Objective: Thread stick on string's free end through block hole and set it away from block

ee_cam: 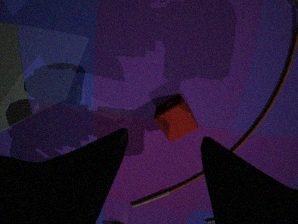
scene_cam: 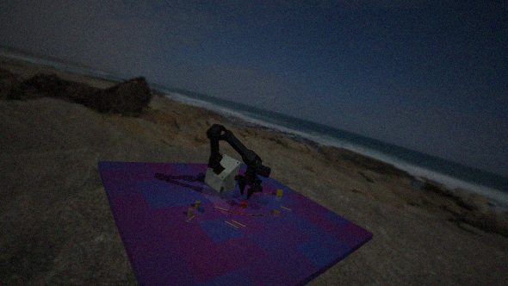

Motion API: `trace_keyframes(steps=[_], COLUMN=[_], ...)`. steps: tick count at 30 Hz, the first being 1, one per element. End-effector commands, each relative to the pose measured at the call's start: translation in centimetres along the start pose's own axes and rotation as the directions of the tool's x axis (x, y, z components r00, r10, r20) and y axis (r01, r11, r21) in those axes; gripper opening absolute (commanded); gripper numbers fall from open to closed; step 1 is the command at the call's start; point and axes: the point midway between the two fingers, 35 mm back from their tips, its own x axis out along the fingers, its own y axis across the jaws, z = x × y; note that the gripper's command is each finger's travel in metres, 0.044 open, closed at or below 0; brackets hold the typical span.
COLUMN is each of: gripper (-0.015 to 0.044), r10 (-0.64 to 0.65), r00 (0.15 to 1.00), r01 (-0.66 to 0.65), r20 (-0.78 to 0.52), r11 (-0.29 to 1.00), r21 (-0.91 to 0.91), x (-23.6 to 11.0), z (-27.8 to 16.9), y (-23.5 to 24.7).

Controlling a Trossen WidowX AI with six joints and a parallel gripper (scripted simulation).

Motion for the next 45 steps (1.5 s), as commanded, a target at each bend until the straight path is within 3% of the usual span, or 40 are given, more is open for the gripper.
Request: trace_keyframes(steps=[1, 5, 14, 15, 31, 40, 42, 45], gripper=[0.0238, 0.0238, 0.0002, 0.0, 0.0, 0.0236, 0.0238, 0.0159], r10=[0.0, 0.0, 0.0, 0.0, 0.0, 0.0, 0.0, 0.0], r00=[1.0, 1.0, 1.0, 1.0, 1.0, 1.0, 1.0, 1.0], r01=[0.0, 0.0, 0.0, 0.0, 0.0, 0.0, 0.0, 0.0], r20=[0.0, 0.0, 0.0, 0.0, 0.0, 0.0, 0.0, 0.0], r11=[1.0, 1.0, 1.0, 1.0, 1.0, 1.0, 1.0, 1.0], r21=[0.0, 0.0, 0.0, 0.0, 0.0, 0.0, 0.0, 0.0], x=[0.0, 0.0, 0.0, 0.0, 0.0, 0.0, 0.0, 0.0], z=[0.0, 0.0, 0.0, 0.0, 0.0, 0.0, 0.0, 0.0], y=[0.0, 0.0, 0.0, 0.0, 0.0, 0.0, 0.0, 0.0])
